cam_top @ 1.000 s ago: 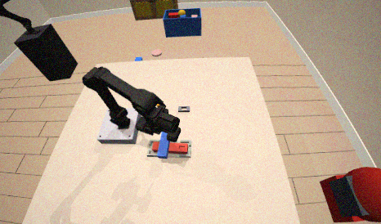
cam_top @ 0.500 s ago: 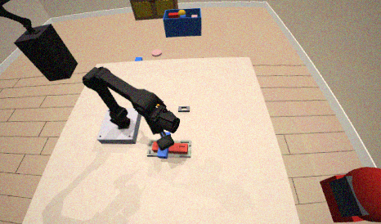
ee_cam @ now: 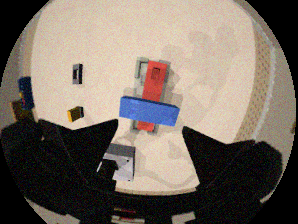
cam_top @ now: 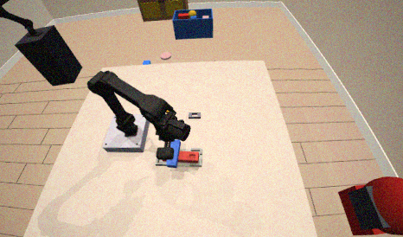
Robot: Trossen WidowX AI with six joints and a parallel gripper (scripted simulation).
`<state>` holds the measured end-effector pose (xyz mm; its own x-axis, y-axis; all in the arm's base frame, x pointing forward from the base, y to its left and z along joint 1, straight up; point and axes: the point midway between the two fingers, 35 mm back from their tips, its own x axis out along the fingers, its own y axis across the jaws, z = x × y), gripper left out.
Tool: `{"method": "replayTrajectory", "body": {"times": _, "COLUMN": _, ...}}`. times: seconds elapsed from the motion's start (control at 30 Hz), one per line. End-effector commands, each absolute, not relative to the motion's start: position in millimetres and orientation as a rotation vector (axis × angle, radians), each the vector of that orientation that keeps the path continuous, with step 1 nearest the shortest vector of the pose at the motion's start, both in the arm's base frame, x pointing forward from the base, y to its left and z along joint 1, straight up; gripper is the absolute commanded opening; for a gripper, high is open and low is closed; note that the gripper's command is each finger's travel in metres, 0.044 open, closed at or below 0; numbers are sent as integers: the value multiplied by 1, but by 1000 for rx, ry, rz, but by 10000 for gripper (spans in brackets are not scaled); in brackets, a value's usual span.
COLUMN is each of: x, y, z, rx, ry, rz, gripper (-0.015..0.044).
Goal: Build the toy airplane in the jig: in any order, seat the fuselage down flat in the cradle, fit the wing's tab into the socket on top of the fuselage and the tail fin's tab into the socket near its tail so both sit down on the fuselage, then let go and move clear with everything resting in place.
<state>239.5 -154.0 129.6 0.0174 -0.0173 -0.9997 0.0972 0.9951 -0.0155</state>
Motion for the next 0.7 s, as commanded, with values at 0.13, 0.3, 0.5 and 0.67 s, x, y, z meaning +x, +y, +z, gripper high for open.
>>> {"method": "replayTrajectory", "body": {"times": 0.13, "x": 248, "y": -135, "z": 129, "rx": 94, "ry": 1550, "rz": -121, "gripper": 440}}
{"method": "replayTrajectory", "body": {"times": 0.3, "x": 263, "y": -67, "z": 129, "rx": 99, "ry": 1548, "rz": -115, "gripper": 440}}
{"method": "replayTrajectory", "body": {"times": 0.5, "x": 258, "y": 13, "z": 128, "rx": 105, "ry": 1549, "rz": -109, "gripper": 440}}
{"method": "replayTrajectory", "body": {"times": 0.67, "x": 237, "y": 73, "z": 126, "rx": 109, "ry": 1552, "rz": -105, "gripper": 440}}
